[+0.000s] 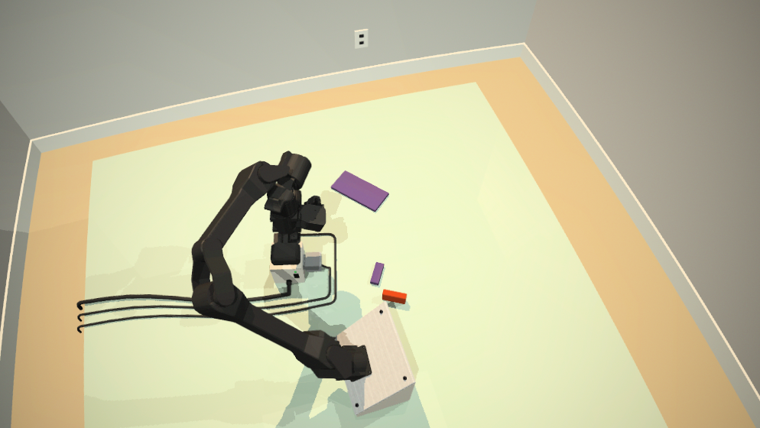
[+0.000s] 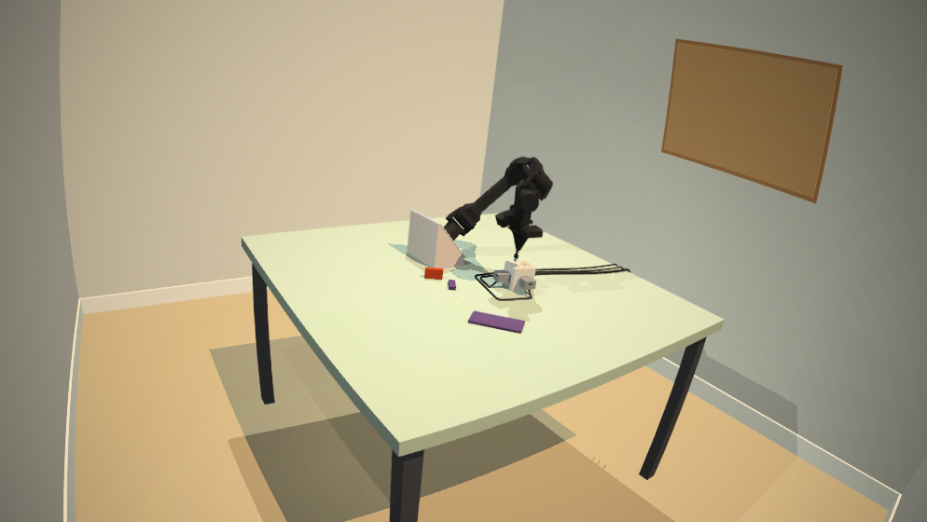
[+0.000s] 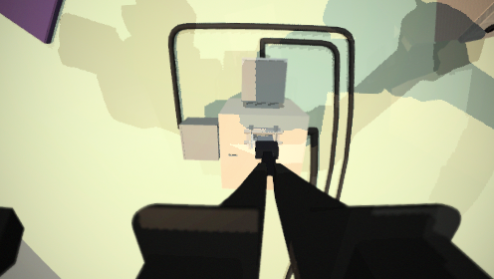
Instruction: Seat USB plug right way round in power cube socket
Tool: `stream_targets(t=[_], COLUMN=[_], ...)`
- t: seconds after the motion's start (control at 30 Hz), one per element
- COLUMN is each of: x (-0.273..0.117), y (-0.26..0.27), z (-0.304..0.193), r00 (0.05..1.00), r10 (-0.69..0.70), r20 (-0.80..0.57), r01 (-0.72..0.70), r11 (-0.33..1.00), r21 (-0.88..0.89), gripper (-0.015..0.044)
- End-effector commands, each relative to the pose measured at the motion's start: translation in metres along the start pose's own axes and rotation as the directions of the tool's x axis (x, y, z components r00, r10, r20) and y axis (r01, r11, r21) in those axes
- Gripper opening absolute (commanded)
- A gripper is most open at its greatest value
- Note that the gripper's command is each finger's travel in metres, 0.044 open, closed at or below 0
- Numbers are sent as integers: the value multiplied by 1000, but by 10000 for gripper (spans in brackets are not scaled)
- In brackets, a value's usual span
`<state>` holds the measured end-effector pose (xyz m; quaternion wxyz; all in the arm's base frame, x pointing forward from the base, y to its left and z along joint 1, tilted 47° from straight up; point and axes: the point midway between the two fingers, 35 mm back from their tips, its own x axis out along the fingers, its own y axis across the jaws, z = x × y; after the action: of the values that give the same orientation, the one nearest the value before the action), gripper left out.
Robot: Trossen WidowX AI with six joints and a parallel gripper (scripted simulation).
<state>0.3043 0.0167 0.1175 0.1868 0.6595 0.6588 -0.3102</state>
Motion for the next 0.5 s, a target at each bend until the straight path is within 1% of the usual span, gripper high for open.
stream_targets(t=[0.0,0.47], x=[1,3], y=[0,1], z=[0,-1], r00=[1000,1000], r10=[0,1], r20=[-7,-15], r01=[0,-1], r11=[1000,1000], r21=[5,10], gripper=[0,0])
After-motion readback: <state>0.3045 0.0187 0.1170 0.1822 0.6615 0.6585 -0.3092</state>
